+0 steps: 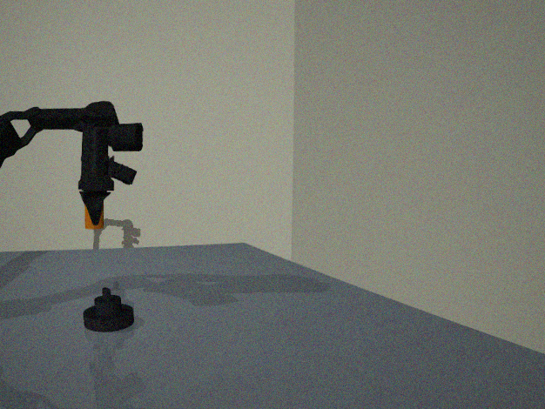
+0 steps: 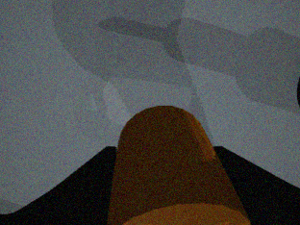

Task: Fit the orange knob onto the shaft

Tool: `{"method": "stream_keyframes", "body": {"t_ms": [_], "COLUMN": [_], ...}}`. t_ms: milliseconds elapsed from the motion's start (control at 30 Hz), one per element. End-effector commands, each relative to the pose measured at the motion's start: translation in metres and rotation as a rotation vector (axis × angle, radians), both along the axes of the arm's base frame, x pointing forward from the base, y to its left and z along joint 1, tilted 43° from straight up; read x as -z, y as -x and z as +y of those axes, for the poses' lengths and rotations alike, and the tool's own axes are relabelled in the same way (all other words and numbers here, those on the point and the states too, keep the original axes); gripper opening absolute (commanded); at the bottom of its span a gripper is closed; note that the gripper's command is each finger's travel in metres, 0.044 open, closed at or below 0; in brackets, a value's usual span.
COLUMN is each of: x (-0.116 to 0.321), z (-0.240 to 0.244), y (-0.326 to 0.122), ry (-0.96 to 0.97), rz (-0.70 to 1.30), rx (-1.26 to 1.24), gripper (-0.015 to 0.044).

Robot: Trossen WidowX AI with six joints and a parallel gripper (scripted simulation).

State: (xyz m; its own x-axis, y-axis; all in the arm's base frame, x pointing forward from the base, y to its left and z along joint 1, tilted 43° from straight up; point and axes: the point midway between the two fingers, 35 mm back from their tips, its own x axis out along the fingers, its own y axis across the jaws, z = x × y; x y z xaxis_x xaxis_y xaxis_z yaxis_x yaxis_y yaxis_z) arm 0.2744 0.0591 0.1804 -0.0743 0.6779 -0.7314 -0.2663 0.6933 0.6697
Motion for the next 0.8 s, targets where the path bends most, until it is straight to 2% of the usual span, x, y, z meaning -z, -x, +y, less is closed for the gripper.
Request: {"method": "stream_keyframes", "body": {"t_ms": [0, 767], "x": [0.006, 0.063], "z": [-0.006, -0.045], "y": [-0.005, -0.033], "ry": [0.007, 0.016], "rz": [-0.006, 0.012], "rx": [-0.001, 0.018], "gripper": [0.0000, 0.0000]}}
